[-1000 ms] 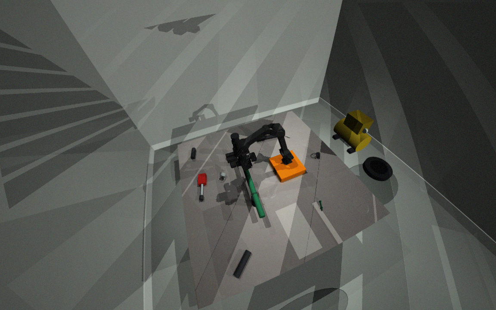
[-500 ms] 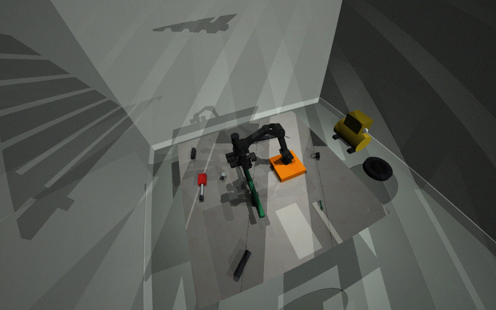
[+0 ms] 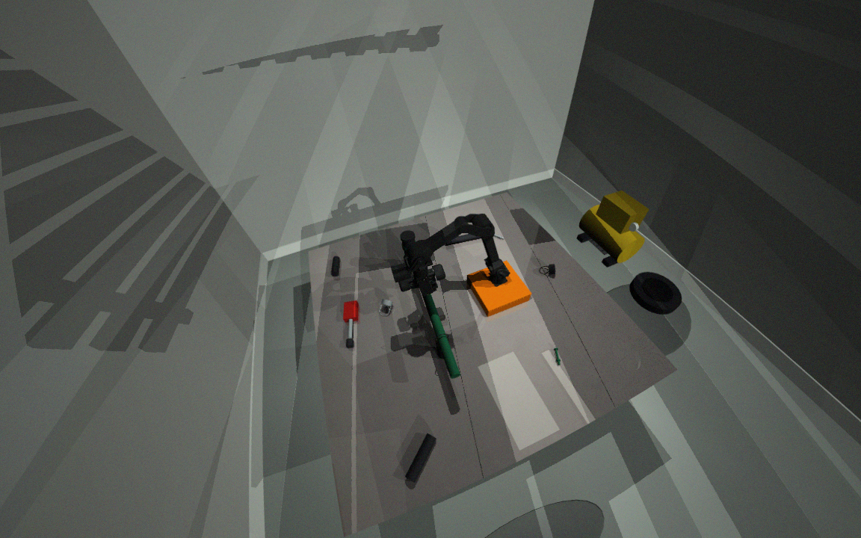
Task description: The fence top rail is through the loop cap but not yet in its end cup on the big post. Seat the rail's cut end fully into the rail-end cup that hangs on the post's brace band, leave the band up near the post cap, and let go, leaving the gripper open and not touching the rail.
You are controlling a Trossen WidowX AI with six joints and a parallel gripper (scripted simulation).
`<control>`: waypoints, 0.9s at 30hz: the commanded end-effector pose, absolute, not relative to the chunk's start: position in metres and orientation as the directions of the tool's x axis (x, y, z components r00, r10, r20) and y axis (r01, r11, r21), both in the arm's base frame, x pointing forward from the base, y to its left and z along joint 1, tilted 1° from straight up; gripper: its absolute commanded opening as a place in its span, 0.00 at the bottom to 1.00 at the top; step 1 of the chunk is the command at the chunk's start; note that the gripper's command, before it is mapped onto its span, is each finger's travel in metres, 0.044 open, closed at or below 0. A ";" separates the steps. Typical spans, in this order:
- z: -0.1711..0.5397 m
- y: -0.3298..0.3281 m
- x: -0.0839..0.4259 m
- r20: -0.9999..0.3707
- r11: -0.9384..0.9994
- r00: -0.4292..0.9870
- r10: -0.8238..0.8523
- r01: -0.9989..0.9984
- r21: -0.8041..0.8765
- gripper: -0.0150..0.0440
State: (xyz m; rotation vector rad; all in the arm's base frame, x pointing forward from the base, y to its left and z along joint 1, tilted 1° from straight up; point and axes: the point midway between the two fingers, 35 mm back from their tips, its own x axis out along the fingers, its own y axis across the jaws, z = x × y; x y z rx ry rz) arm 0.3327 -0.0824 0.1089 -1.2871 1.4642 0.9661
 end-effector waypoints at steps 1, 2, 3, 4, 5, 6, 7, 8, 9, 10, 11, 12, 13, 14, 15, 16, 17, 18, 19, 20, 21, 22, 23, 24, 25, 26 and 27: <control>0.113 -0.091 0.331 -0.961 0.143 -0.018 -0.275 -0.989 -0.022 0.25; 0.114 -0.092 0.331 -0.961 0.143 -0.018 -0.275 -0.989 -0.022 0.25; 0.114 -0.092 0.331 -0.961 0.143 -0.018 -0.275 -0.989 -0.022 0.25; 0.114 -0.093 0.331 -0.961 0.143 -0.018 -0.275 -0.989 -0.022 0.25; 0.115 -0.093 0.331 -0.961 0.143 -0.018 -0.275 -0.989 -0.022 0.25; 0.115 -0.094 0.331 -0.961 0.143 -0.018 -0.275 -0.989 -0.022 0.25; 0.116 -0.094 0.330 -0.961 0.143 -0.018 -0.275 -0.989 -0.022 0.25; 0.116 -0.095 0.330 -0.961 0.143 -0.018 -0.275 -0.989 -0.022 0.25; 0.116 -0.096 0.330 -0.961 0.143 -0.018 -0.275 -0.989 -0.022 0.25; 0.116 -0.096 0.330 -0.961 0.143 -0.018 -0.275 -0.989 -0.022 0.25; 0.117 -0.097 0.330 -0.961 0.143 -0.018 -0.275 -0.989 -0.022 0.25; 0.117 -0.098 0.330 -0.961 0.143 -0.018 -0.275 -0.989 -0.022 0.25; 0.117 -0.098 0.330 -0.961 0.143 -0.018 -0.275 -0.989 -0.022 0.25; 0.117 -0.099 0.330 -0.961 0.143 -0.018 -0.276 -0.989 -0.022 0.25; 0.117 -0.100 0.330 -0.961 0.143 -0.018 -0.276 -0.989 -0.022 0.25; 0.117 -0.100 0.330 -0.961 0.143 -0.018 -0.276 -0.989 -0.022 0.25; 0.118 -0.101 0.330 -0.961 0.143 -0.018 -0.276 -0.989 -0.022 0.25; 0.118 -0.102 0.329 -0.961 0.143 -0.018 -0.276 -0.989 -0.022 0.25; 0.118 -0.102 0.329 -0.961 0.143 -0.018 -0.276 -0.989 -0.022 0.25; 0.118 -0.103 0.329 -0.961 0.143 -0.018 -0.276 -0.989 -0.022 0.25; 0.118 -0.104 0.329 -0.961 0.143 -0.018 -0.276 -0.989 -0.022 0.25; 0.118 -0.104 0.329 -0.961 0.143 -0.018 -0.276 -0.989 -0.022 0.25; 0.118 -0.105 0.329 -0.961 0.143 -0.018 -0.276 -0.989 -0.022 0.25; 0.118 -0.106 0.329 -0.961 0.143 -0.018 -0.276 -0.989 -0.022 0.25; 0.118 -0.107 0.329 -0.961 0.143 -0.018 -0.276 -0.989 -0.022 0.25; 0.119 -0.107 0.329 -0.961 0.143 -0.018 -0.276 -0.989 -0.022 0.25; 0.119 -0.108 0.329 -0.961 0.143 -0.018 -0.276 -0.989 -0.022 0.25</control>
